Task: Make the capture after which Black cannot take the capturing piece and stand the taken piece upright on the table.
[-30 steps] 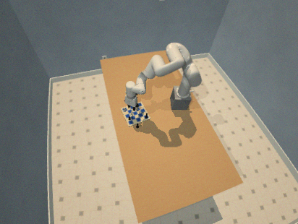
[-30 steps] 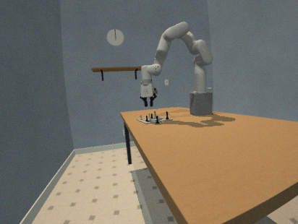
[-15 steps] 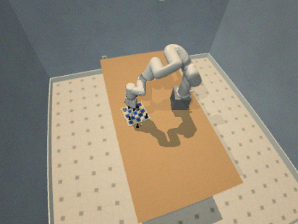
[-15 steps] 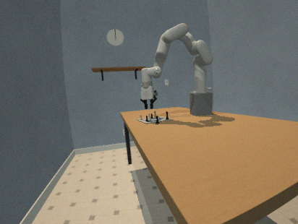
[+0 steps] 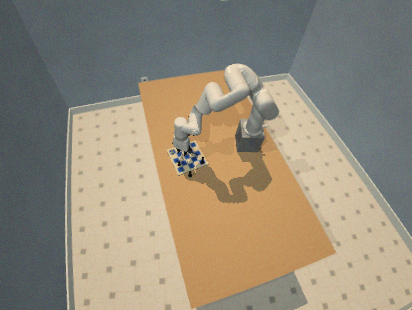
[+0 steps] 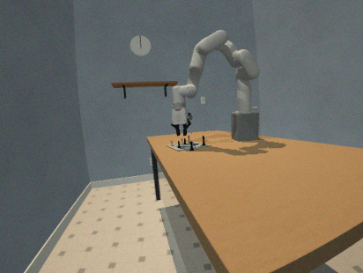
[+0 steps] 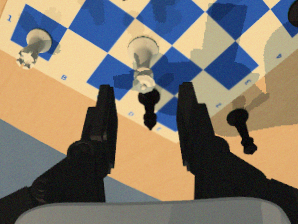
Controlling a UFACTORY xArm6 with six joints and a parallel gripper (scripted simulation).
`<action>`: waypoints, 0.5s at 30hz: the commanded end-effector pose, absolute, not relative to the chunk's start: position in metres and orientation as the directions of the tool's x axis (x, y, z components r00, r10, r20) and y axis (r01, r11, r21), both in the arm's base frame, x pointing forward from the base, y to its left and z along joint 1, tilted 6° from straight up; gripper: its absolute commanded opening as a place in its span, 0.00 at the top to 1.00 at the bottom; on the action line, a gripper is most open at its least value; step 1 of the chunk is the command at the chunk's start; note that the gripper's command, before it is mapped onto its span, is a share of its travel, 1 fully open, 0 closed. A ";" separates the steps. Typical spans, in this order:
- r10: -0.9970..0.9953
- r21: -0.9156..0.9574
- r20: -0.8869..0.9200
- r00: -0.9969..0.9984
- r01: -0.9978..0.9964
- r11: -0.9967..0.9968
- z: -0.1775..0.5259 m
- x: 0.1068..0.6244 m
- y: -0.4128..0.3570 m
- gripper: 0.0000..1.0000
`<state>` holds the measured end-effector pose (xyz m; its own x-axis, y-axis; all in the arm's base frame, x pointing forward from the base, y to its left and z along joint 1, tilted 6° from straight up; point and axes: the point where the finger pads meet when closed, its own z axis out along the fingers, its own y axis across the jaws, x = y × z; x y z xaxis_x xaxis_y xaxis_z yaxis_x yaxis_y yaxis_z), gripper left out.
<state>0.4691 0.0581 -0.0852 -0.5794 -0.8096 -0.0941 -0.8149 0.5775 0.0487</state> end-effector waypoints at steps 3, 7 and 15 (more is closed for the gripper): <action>-0.809 0.046 -0.097 -0.579 -0.815 0.578 -0.090 0.471 0.059 0.58; -0.809 0.046 -0.097 -0.579 -0.815 0.578 -0.091 0.471 0.059 0.58; -0.809 0.046 -0.097 -0.579 -0.815 0.578 -0.092 0.471 0.059 0.58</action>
